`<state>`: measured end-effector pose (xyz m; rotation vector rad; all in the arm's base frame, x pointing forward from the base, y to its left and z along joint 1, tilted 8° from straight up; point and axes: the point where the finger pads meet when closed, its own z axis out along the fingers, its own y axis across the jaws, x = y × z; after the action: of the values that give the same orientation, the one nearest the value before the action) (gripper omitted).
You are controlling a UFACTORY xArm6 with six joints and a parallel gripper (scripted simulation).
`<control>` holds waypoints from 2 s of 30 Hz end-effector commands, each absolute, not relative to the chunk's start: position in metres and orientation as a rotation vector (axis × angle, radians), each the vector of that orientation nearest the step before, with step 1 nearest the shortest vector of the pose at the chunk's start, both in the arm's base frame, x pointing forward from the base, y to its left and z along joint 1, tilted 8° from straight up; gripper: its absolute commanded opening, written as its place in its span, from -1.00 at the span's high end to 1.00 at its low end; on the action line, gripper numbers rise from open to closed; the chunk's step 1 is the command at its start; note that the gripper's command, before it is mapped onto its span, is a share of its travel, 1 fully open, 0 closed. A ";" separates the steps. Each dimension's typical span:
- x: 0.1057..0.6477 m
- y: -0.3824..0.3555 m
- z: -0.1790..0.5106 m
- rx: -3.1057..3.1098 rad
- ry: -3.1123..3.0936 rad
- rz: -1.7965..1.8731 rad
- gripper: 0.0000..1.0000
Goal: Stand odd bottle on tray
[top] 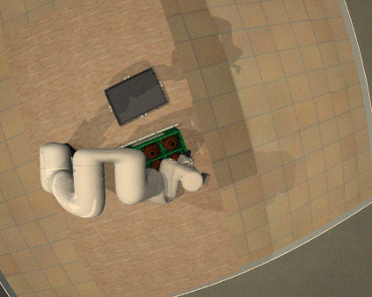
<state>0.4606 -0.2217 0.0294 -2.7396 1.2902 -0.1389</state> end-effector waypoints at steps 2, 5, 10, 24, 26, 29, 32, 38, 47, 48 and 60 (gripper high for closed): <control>0.462 -0.223 0.031 -2.740 1.290 -0.145 -0.30; 0.462 -0.223 0.031 -2.740 1.290 -0.145 -0.30; 0.462 -0.223 0.031 -2.740 1.290 -0.145 1.00; 0.462 -0.223 0.031 -2.740 1.290 -0.145 1.00; 0.462 -0.223 0.031 -2.740 1.290 -0.145 1.00; 0.462 -0.223 0.031 -2.740 1.290 -0.145 1.00; 0.462 -0.223 0.031 -2.740 1.290 -0.145 1.00; 0.462 -0.223 0.031 -2.740 1.290 -0.145 1.00; 0.462 -0.223 0.031 -2.740 1.290 -0.145 1.00; 0.462 -0.223 0.031 -2.740 1.290 -0.145 1.00; 0.462 -0.223 0.031 -2.740 1.290 -0.145 -0.30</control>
<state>0.4606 -0.2217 0.0292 -2.7396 1.2902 -0.1386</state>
